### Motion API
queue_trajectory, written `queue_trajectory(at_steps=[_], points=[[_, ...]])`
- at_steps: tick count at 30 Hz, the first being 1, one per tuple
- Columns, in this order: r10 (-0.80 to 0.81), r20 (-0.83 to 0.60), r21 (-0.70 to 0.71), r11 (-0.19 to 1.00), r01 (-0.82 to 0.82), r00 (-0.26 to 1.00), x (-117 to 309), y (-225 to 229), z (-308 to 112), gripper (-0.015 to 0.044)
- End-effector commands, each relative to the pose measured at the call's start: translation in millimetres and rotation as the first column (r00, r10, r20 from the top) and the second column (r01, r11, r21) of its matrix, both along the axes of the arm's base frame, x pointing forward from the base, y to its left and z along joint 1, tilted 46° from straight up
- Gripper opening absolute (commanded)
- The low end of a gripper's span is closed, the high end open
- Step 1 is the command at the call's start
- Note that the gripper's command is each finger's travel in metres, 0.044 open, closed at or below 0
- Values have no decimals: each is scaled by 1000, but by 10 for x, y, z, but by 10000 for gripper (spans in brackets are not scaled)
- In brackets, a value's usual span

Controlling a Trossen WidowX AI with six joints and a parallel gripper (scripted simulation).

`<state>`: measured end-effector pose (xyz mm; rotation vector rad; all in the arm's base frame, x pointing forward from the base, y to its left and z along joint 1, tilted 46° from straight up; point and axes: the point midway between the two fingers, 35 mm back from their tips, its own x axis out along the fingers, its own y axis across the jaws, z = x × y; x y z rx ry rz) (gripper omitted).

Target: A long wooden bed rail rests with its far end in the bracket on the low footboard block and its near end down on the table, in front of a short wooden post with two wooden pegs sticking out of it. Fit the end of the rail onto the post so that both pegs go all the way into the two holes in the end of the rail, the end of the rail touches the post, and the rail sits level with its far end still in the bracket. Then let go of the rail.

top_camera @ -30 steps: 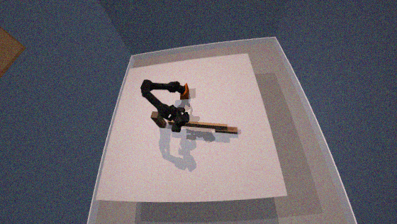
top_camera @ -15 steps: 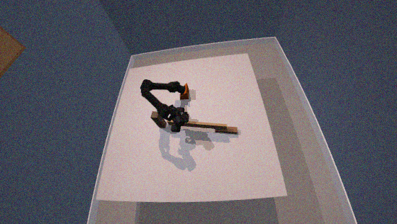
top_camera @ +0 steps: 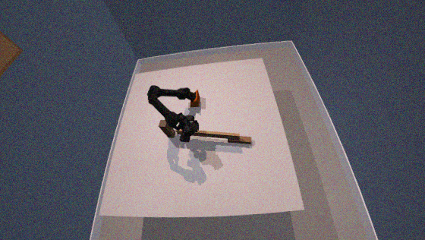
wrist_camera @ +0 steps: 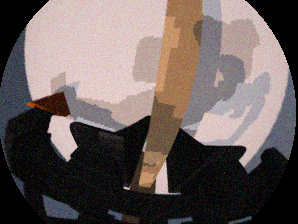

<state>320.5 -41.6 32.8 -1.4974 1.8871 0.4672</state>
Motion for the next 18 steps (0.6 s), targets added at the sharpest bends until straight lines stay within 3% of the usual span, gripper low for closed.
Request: queue_trajectory(at_steps=[1, 18], points=[[5, 4, 2, 1000, -5, 1000, 1, -4, 38, 0], [5, 4, 2, 1000, -5, 1000, -14, -51, 59, 0]])
